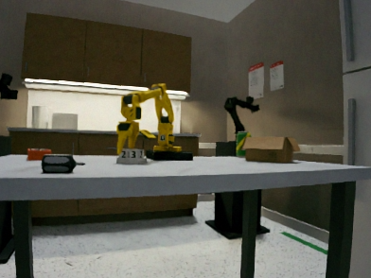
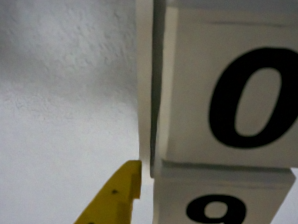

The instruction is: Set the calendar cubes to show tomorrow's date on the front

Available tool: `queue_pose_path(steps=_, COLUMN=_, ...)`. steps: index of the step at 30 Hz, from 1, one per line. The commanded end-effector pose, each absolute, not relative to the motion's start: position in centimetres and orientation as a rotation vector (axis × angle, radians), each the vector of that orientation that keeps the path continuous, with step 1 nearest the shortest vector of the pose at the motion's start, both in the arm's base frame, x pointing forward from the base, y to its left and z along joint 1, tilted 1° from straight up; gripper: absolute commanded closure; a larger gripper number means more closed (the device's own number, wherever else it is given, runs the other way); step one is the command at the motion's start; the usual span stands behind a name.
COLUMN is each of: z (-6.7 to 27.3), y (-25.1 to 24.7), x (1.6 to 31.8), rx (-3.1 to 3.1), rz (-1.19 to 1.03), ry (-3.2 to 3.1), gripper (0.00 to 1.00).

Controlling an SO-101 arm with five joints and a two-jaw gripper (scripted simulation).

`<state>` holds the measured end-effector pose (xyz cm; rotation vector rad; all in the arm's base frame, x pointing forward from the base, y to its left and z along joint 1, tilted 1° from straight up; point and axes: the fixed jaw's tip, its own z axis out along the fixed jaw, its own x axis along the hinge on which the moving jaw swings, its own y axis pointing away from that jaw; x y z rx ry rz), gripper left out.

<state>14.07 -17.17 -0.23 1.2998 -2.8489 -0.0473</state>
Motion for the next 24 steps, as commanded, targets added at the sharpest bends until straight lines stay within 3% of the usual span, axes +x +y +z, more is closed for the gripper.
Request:
queue_pose_path(steps=1, z=0.7, y=-17.2, x=14.2, rx=1.302, rz=-0.057, ry=-2.848, gripper=0.64)
queue_pose_path(steps=14, z=4.3, y=-17.2, x=14.2, rx=1.302, rz=-0.057, ry=-2.848, gripper=0.64)
queue_pose_path(steps=24, z=4.9, y=-17.2, x=14.2, rx=1.302, rz=-0.057, ry=-2.848, gripper=0.64)
